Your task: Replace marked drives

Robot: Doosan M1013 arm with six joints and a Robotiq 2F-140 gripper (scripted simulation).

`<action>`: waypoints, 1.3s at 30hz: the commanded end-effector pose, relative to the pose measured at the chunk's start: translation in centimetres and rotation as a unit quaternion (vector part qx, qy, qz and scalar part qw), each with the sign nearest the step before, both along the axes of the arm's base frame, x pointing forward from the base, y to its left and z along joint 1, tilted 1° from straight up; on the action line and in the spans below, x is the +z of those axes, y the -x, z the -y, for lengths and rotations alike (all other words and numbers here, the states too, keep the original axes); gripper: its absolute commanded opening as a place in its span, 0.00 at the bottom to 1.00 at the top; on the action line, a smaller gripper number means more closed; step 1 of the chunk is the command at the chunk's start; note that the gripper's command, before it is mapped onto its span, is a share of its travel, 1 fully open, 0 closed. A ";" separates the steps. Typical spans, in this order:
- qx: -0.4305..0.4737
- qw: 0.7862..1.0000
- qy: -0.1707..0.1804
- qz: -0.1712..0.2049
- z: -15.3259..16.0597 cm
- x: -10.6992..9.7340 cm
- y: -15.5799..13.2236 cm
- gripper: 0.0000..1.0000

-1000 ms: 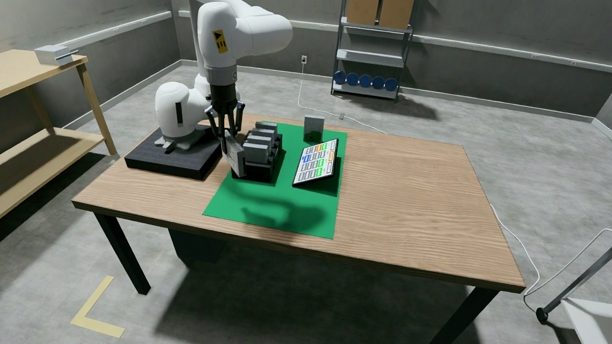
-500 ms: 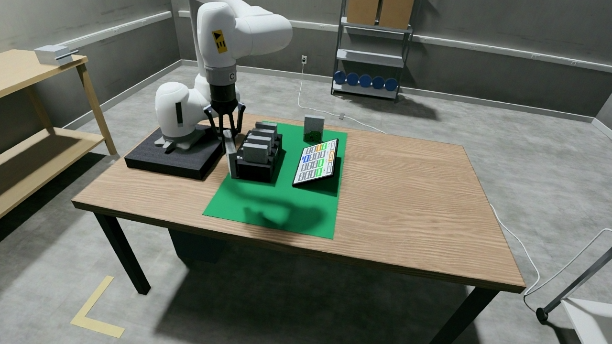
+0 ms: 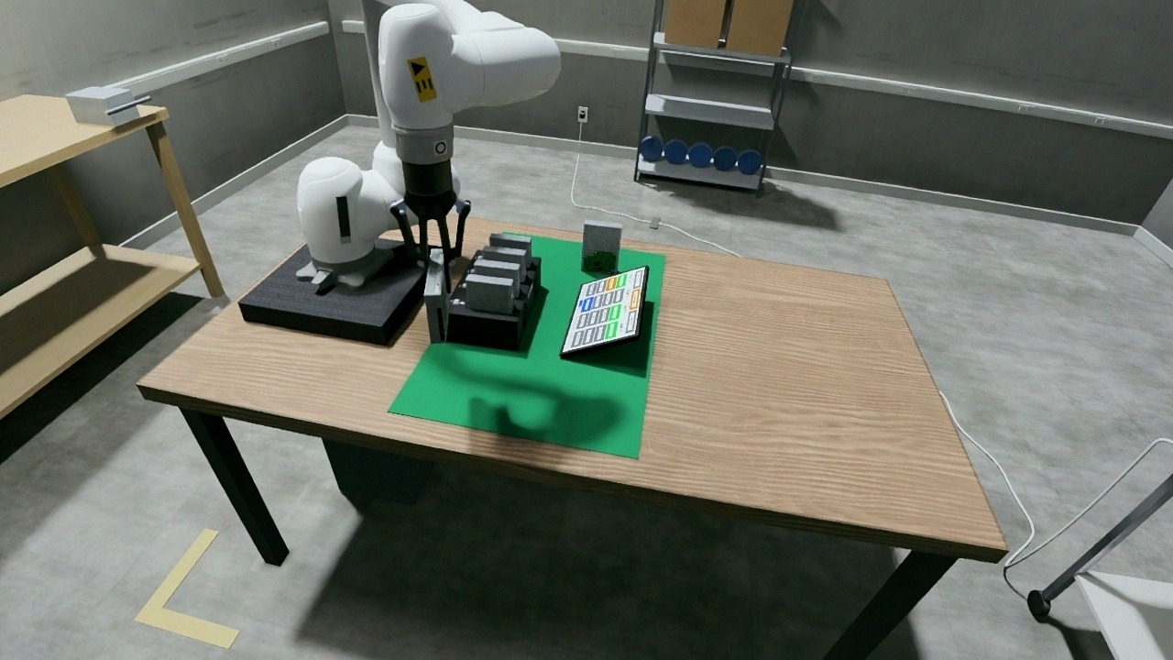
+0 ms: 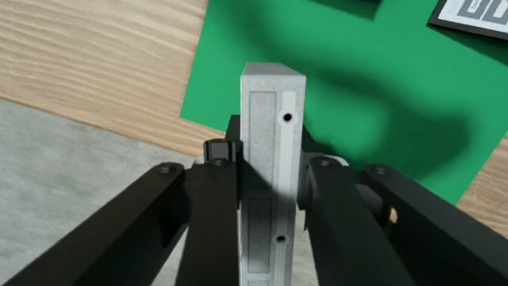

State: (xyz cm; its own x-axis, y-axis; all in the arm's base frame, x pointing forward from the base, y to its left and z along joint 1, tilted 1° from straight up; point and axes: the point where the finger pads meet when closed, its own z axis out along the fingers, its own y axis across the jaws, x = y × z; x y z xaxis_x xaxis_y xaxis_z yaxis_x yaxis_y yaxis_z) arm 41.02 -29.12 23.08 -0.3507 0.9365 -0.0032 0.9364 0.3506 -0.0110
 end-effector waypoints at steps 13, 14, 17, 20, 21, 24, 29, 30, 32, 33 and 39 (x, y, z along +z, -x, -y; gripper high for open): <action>-0.059 0.998 0.001 0.001 0.0 0.0 0.0 0.10; -0.071 0.997 0.001 0.001 0.0 0.0 0.0 0.10; -0.110 0.994 0.001 0.001 0.0 0.0 0.0 0.10; -0.149 0.989 0.001 0.001 0.0 0.0 0.0 0.10; -0.162 0.987 0.002 0.001 0.0 0.0 0.0 0.10; -0.186 0.983 0.002 0.002 0.0 0.0 0.0 0.10; -0.222 0.975 0.002 0.002 0.0 0.0 0.0 0.10; -0.228 0.974 0.002 0.002 0.0 0.0 0.0 0.10; -0.237 0.971 0.002 0.002 0.0 0.0 0.0 0.10; -0.240 0.971 0.002 0.002 0.0 0.0 0.0 0.10; -0.243 0.970 0.002 0.002 0.0 0.0 0.0 0.10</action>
State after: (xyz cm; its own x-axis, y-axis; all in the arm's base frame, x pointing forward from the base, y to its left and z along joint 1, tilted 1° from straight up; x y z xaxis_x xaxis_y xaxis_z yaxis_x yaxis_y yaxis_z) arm 41.03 -29.12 23.07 0.1314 0.9913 -0.0080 0.9913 -0.1314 -0.0083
